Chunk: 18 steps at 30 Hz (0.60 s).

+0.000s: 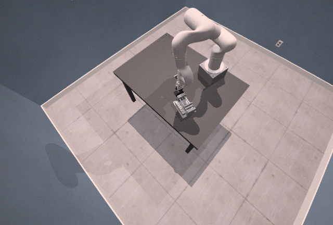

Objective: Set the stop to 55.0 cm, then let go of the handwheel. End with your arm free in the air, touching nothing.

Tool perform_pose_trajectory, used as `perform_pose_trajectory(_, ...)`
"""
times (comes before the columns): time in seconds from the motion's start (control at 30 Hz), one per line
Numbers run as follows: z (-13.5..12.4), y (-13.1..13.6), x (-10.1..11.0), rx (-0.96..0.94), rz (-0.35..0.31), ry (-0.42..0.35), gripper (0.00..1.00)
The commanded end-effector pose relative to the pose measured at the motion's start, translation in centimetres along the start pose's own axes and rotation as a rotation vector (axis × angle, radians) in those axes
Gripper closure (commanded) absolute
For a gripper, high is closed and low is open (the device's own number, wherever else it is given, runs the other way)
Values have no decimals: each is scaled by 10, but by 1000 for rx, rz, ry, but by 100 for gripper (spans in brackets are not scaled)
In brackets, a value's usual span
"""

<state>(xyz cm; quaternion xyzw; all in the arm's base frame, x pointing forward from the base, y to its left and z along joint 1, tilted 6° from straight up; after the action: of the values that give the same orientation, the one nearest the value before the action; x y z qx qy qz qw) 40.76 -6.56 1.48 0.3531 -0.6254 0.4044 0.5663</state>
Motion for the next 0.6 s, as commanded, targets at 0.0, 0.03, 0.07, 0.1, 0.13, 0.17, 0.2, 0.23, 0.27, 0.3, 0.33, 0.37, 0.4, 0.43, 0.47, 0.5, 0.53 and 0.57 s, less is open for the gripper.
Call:
perform_pose_trajectory(0.0,0,0,-2,0,0,0,94)
perform_pose_trajectory(0.03,0,0,-3,0,0,0,94)
perform_pose_trajectory(0.07,0,1,-4,0,0,0,94)
perform_pose_trajectory(0.1,0,1,-4,0,0,0,94)
perform_pose_trajectory(0.13,0,1,-5,0,0,0,94)
perform_pose_trajectory(0.17,0,1,-5,0,0,0,94)
perform_pose_trajectory(0.2,0,1,-6,0,0,0,94)
perform_pose_trajectory(0.23,0,1,-7,0,0,0,94)
perform_pose_trajectory(0.27,0,1,-7,0,0,0,94)
perform_pose_trajectory(0.3,0,1,-8,0,0,0,94)
perform_pose_trajectory(0.33,0,1,-9,0,0,0,94)
perform_pose_trajectory(0.37,0,1,-10,0,0,0,94)
perform_pose_trajectory(0.4,0,1,-10,0,0,0,94)
perform_pose_trajectory(0.43,0,0,-11,0,0,0,94)
perform_pose_trajectory(0.47,0,0,-11,0,0,0,94)
perform_pose_trajectory(0.5,0,0,-11,0,0,0,94)
perform_pose_trajectory(0.53,0,0,-12,0,0,0,94)
perform_pose_trajectory(0.57,0,0,-12,0,0,0,94)
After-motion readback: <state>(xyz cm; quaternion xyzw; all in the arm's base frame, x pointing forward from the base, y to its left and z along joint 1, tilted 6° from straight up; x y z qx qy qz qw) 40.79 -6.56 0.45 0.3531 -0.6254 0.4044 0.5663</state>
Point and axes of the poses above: the point where the finger pads meet when closed, its own x axis back along the fingers, its own y axis across the jaws, z = x × y, the point moved 5 cm from there along x, back along the fingers, and after that the axes turned 11 degrees about -x, right-handed, at the moved point
